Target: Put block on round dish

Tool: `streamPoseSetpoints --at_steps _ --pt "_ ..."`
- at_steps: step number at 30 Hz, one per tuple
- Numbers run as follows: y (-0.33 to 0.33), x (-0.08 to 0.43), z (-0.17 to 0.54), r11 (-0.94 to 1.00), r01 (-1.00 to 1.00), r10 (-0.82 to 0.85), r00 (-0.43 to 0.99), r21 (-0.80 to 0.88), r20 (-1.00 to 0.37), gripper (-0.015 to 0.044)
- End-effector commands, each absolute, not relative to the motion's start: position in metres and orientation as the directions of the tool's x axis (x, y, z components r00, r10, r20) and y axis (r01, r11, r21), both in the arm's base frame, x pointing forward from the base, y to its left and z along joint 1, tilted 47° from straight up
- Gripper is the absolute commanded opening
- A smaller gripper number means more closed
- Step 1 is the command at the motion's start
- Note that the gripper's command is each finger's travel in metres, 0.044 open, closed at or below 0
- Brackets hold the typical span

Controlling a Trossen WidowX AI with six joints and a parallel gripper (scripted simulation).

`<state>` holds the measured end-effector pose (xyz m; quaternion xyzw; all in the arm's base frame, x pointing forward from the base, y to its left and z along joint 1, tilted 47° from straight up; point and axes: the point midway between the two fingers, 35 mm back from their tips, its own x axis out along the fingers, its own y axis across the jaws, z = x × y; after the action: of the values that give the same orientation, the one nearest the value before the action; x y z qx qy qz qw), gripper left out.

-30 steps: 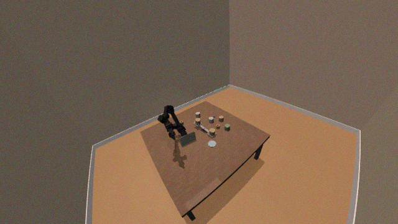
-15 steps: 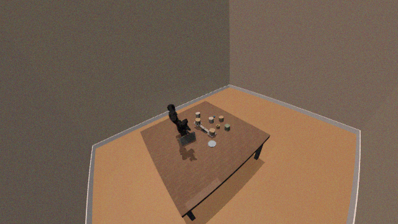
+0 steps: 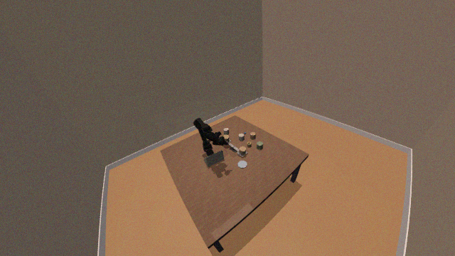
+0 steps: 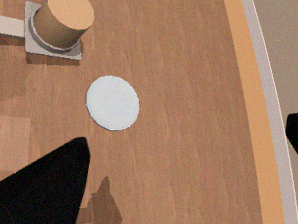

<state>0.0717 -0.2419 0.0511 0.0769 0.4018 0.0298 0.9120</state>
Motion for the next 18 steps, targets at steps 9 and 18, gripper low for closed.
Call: streamPoseSetpoints --at_steps 9,18 --pt "-0.177 0.136 0.084 0.869 -0.102 0.382 0.760 0.484 -0.526 0.0440" --pt "-0.133 0.168 0.111 0.705 -0.155 0.528 0.766 0.692 -0.366 0.0440"
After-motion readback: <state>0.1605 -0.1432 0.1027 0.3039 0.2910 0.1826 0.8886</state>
